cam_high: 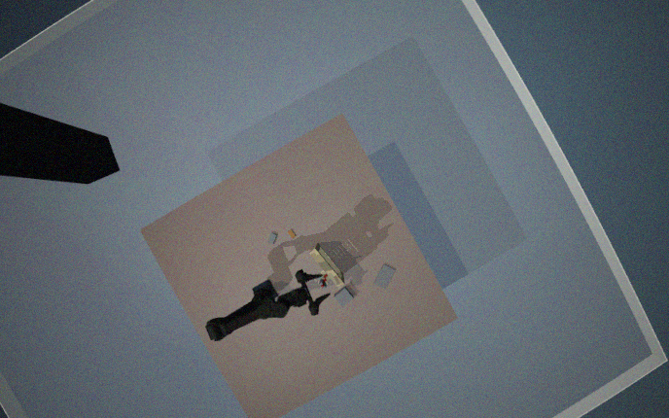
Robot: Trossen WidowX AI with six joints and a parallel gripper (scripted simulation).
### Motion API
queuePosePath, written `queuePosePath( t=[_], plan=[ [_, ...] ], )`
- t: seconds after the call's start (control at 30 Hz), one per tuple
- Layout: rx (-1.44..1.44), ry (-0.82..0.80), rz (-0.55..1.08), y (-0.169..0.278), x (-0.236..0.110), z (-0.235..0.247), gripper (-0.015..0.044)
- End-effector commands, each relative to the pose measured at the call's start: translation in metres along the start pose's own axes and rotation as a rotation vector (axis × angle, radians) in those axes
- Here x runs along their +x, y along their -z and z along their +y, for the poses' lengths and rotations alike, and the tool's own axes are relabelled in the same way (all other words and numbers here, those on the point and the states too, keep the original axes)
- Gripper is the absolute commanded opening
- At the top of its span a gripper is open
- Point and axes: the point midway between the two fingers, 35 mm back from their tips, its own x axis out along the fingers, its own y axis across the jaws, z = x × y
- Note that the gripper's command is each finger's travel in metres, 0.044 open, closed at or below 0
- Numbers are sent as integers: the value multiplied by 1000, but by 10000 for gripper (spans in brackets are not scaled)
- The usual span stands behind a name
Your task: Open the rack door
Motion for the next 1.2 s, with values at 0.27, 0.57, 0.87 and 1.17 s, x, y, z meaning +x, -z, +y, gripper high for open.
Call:
queuePosePath(
  t=[0.27,0.57,0.87,1.17],
  plan=[
    [-50,8,163,12,17,-5,289],
    [-104,6,360,27,30,-11,289],
    [-150,-7,557,43,36,-18,289],
    [-186,-34,753,57,35,-24,289]
  ],
)
